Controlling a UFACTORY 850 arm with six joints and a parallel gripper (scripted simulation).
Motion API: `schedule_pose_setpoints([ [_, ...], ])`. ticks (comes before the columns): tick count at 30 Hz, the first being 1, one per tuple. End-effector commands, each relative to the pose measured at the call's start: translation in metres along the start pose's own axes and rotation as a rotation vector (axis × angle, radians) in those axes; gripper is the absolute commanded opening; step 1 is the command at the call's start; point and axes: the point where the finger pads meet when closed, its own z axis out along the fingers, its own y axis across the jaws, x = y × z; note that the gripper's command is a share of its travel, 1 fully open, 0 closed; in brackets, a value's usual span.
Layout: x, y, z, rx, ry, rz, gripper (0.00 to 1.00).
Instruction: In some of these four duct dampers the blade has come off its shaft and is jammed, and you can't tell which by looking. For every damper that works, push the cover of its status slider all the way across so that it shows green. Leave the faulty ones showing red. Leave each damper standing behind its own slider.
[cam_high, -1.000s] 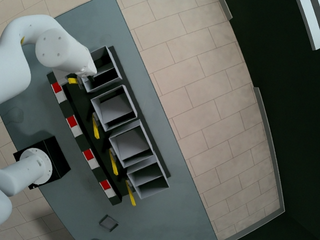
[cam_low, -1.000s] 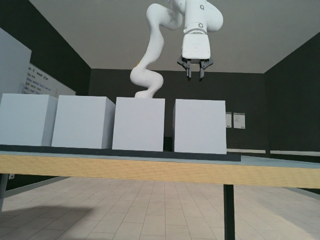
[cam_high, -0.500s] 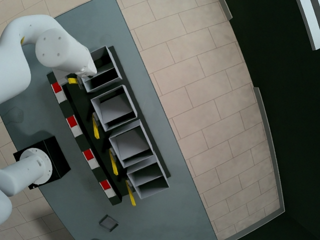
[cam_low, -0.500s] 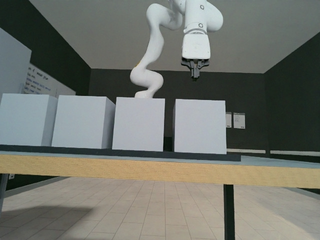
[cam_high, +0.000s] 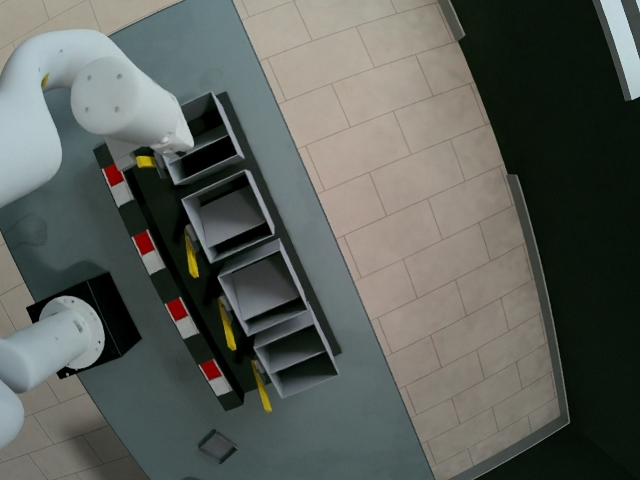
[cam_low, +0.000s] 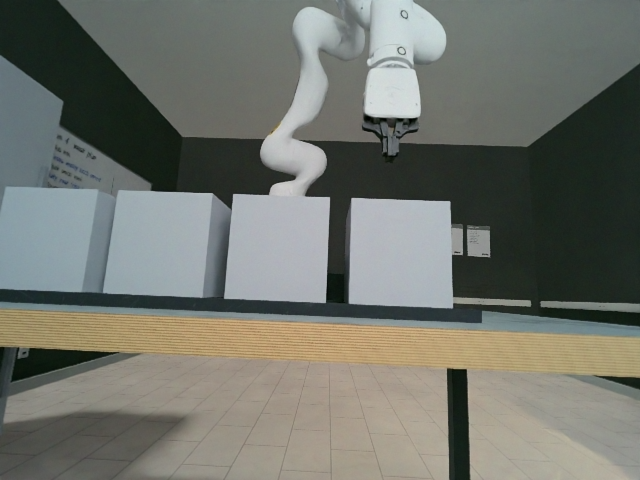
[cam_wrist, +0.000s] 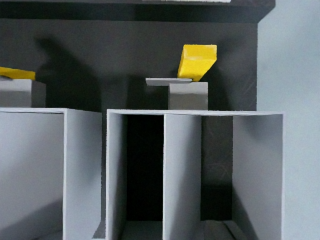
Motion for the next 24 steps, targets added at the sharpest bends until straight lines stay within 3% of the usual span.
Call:
schedule_pose_setpoints([
  [1, -0.0007, 0.0004, -0.0009, -0.001, -0.002, 0.0, 0.0],
  [16, -0.0007, 0.0004, -0.0009, -0.001, -0.002, -0.02, 0.0],
  [24, -0.0007, 0.0005, -0.0009, -0.001, -0.002, -0.272, 0.0],
])
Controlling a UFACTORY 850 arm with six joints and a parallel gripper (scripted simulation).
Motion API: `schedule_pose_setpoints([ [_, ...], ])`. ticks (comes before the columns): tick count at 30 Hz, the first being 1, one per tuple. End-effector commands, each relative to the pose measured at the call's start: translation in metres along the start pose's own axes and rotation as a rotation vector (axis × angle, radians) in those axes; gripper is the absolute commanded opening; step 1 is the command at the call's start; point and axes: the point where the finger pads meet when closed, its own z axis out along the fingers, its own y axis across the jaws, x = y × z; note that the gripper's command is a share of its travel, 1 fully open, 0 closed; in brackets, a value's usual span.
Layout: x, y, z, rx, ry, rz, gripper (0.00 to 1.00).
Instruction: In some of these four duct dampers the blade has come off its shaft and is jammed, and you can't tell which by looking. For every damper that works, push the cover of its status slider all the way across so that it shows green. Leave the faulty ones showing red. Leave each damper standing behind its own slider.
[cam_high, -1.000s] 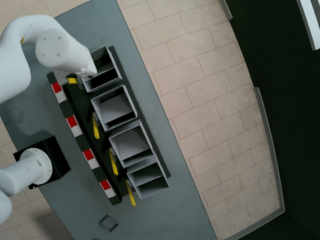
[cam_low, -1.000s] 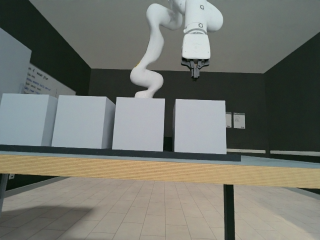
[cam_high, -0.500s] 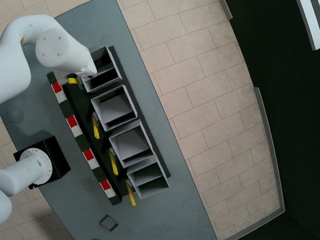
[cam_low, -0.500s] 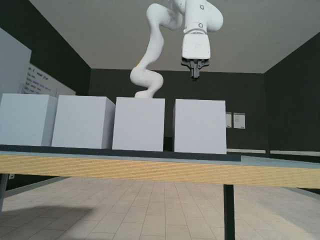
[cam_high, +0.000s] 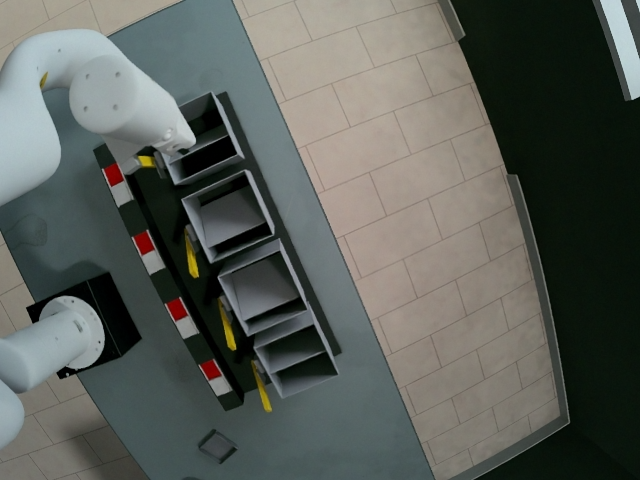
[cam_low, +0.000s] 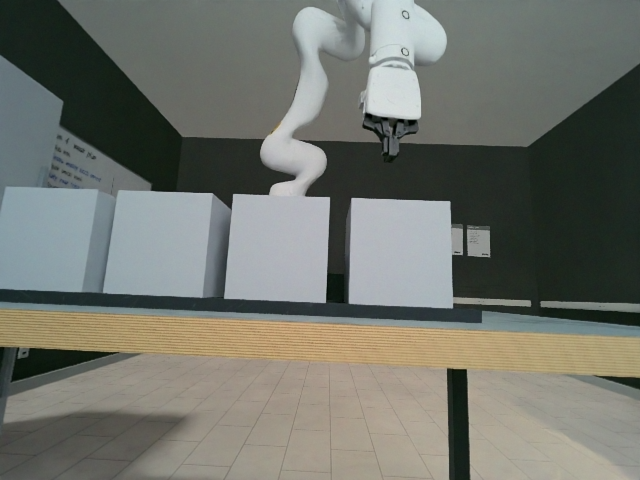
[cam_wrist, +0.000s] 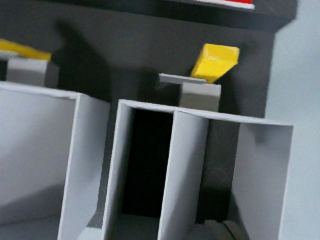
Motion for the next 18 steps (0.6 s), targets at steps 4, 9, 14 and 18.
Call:
schedule_pose_setpoints([
  [4, -0.0008, 0.0004, -0.0009, -0.008, -0.001, -0.198, 0.0],
  [9, -0.0007, 0.0005, -0.001, -0.008, -0.002, -0.375, 0.0],
  [14, -0.0007, 0.0005, -0.001, -0.008, -0.002, -0.524, 0.0],
  [18, -0.0007, 0.0006, -0.001, -0.008, -0.003, -0.642, 0.0],
])
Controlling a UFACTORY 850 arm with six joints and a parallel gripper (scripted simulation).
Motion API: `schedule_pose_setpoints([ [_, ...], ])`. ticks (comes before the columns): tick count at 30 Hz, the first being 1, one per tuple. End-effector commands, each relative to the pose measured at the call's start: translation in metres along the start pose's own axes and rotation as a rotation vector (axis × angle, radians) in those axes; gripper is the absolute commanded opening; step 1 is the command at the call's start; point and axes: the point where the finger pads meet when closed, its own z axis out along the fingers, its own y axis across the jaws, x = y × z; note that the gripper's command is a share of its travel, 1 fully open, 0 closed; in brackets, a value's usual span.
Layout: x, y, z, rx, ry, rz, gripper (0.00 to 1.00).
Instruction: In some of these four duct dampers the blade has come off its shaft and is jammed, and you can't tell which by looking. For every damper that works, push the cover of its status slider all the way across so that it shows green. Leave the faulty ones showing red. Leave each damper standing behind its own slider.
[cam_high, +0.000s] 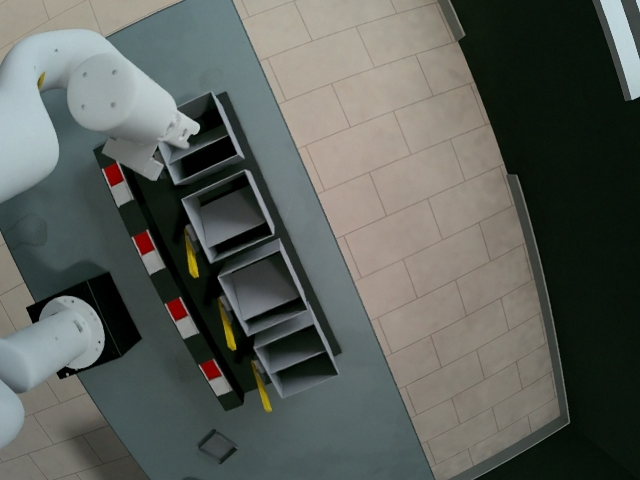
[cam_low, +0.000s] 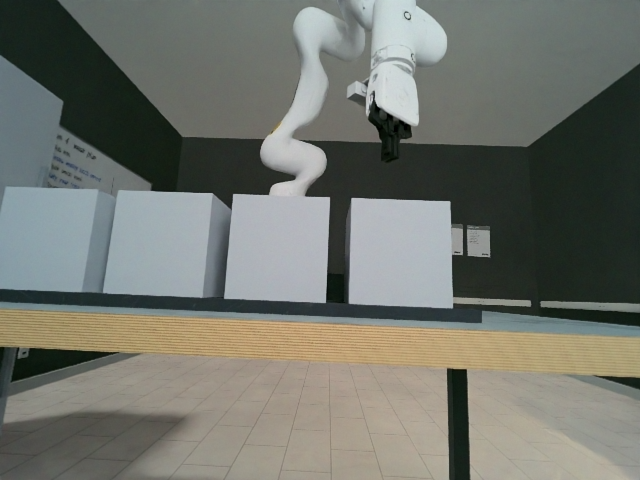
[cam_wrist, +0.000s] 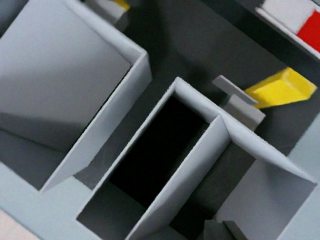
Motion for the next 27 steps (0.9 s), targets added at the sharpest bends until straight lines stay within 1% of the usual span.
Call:
schedule_pose_setpoints([
  [1, -0.0008, -0.0001, -0.0009, -0.018, -0.007, -0.166, 0.0],
  [3, -0.0008, -0.0001, -0.0009, -0.018, -0.007, -0.166, 0.0],
  [4, -0.0009, 0.0, -0.0009, -0.018, -0.008, -0.25, 0.0],
  [18, -0.0009, 0.0002, -0.001, -0.016, -0.012, -0.638, 0.0],
  [20, -0.0009, 0.0002, -0.001, -0.016, -0.012, -0.638, 0.0],
  [22, -0.001, 0.0002, -0.001, -0.016, -0.013, -0.745, 0.0],
  [27, -0.001, 0.0003, -0.001, -0.015, -0.014, -0.873, 0.0],
])
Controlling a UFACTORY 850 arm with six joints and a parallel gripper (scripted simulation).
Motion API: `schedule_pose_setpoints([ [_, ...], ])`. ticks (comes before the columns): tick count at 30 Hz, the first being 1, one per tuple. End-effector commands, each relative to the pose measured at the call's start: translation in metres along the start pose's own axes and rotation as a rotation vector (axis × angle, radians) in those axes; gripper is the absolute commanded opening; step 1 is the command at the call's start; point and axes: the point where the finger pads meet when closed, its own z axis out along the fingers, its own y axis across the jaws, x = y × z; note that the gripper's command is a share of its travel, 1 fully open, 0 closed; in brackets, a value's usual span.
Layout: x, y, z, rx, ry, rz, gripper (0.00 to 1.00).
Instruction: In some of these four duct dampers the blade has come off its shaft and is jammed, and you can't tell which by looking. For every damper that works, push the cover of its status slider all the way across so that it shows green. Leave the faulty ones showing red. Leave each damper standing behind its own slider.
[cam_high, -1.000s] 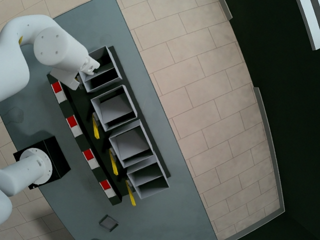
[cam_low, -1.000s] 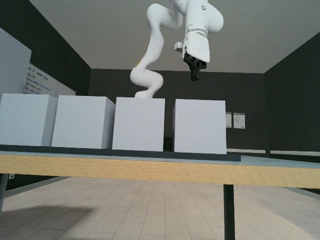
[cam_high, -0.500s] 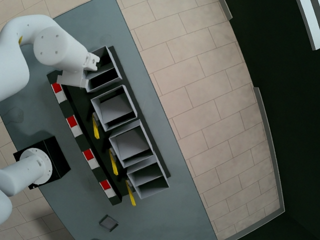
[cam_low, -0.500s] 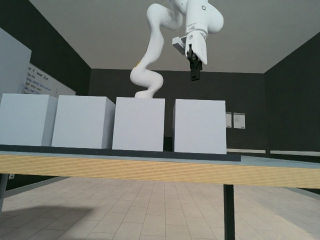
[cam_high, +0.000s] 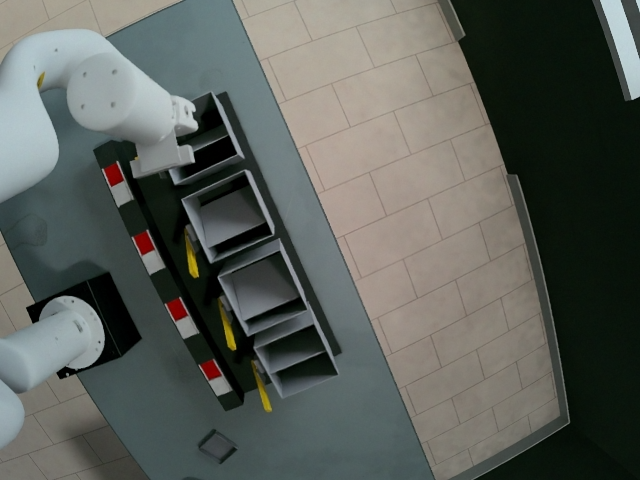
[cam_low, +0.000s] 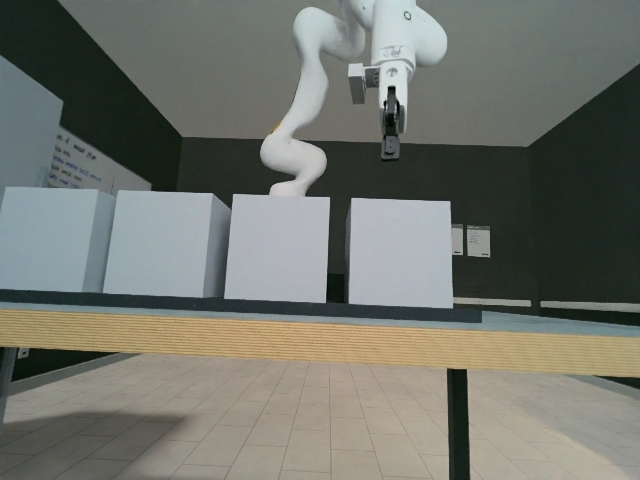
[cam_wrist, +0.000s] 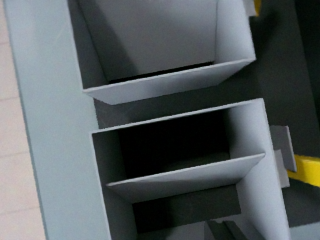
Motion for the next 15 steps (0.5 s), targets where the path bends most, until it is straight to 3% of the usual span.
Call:
schedule_pose_setpoints([
  [1, -0.001, -0.001, -0.001, -0.009, -0.018, -0.16, 0.0],
  [10, 0.007, -0.004, -0.001, -0.009, -0.018, -0.195, 0.0],
  [12, 0.042, -0.02, 0.0, -0.009, -0.017, -0.196, 0.0],
  [15, 0.058, -0.026, 0.0, -0.009, -0.016, -0.196, 0.0],
])
